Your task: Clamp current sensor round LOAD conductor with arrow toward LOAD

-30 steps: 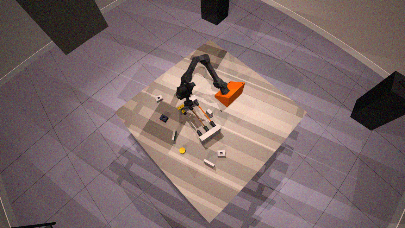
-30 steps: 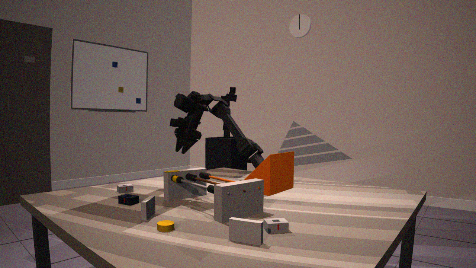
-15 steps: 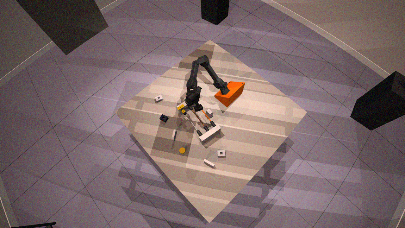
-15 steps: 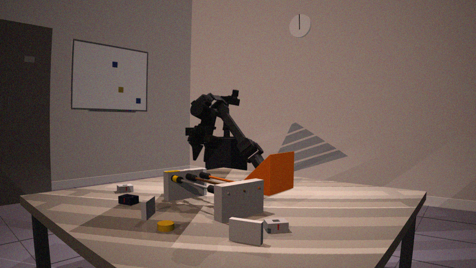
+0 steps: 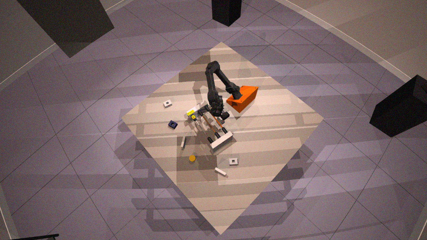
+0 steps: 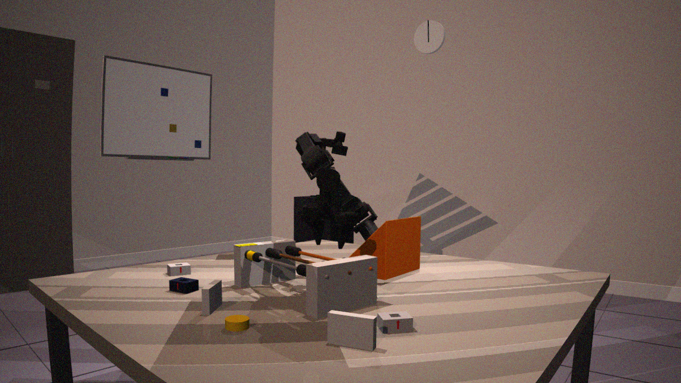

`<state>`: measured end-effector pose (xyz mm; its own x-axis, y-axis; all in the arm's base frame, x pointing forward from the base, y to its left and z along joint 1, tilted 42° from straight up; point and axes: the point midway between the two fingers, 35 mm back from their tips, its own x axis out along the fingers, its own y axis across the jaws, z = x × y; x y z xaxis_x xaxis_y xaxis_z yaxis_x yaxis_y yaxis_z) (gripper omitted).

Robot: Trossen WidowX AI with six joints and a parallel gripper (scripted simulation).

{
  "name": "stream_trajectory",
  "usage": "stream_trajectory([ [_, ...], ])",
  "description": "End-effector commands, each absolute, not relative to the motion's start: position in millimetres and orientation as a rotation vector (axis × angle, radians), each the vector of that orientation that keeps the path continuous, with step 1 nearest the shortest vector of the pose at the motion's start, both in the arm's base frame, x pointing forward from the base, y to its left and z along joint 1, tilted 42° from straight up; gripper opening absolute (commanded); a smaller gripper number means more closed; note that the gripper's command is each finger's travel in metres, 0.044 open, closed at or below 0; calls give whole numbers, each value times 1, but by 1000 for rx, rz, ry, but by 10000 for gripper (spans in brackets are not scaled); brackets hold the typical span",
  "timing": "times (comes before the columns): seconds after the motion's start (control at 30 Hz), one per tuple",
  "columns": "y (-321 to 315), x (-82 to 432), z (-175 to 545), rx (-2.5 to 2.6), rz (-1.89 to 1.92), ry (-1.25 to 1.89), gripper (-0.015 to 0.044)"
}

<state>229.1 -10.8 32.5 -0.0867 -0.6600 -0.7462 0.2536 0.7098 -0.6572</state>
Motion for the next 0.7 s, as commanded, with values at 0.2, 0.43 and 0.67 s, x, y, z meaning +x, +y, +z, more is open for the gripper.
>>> stream_trajectory([
  [0.2,-19,227,19,-352,-788,1481,440],
  [0.43,-27,226,10,-352,-788,1481,440],
  [0.67,-35,225,2,-352,-788,1481,440],
])
